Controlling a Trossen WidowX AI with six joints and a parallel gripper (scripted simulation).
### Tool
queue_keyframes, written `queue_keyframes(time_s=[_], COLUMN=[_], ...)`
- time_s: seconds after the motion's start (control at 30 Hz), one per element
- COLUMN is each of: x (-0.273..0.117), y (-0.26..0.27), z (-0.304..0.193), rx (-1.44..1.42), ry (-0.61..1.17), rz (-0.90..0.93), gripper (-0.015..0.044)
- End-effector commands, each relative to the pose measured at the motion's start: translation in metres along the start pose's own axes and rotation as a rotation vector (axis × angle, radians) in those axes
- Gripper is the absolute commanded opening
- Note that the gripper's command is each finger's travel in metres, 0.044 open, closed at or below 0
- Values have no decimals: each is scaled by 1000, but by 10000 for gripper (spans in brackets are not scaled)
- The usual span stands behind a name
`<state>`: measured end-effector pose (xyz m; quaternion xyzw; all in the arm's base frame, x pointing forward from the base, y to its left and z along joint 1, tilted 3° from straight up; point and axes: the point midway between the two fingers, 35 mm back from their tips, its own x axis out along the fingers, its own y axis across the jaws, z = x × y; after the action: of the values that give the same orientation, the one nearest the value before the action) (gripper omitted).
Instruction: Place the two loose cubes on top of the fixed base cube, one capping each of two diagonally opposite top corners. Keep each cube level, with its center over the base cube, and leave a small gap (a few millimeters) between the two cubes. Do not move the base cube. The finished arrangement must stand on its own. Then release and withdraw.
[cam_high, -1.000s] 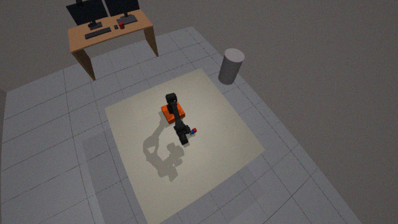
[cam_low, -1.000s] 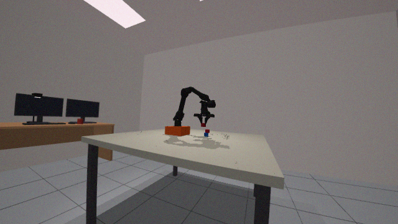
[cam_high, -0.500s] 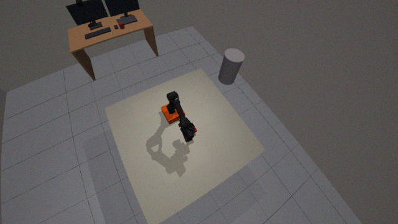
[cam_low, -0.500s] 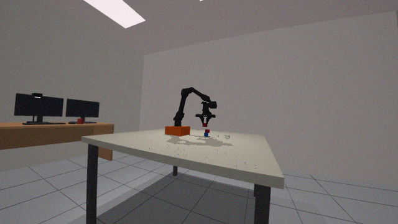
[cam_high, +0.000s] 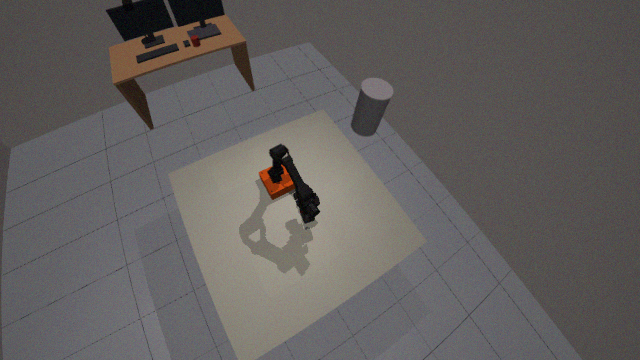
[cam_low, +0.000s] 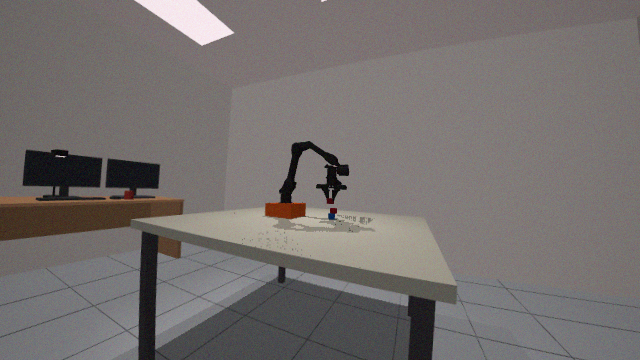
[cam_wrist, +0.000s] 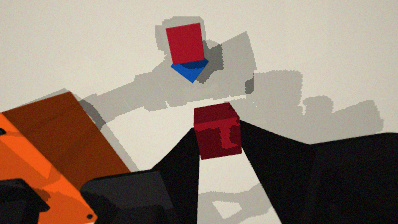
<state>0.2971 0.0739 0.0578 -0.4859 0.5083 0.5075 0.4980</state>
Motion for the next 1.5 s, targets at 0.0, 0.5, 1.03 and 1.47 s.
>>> queue_keyframes(time_s=[0.0, 0.5, 1.03, 1.47], x=[0, 15, 32, 61], y=[6, 17, 19, 17], z=[11, 30, 30, 30], rx=[17, 44, 45, 44], ry=[-9, -12, -12, -12], rz=[-2, 3, 3, 3], gripper=[105, 105, 105, 105])
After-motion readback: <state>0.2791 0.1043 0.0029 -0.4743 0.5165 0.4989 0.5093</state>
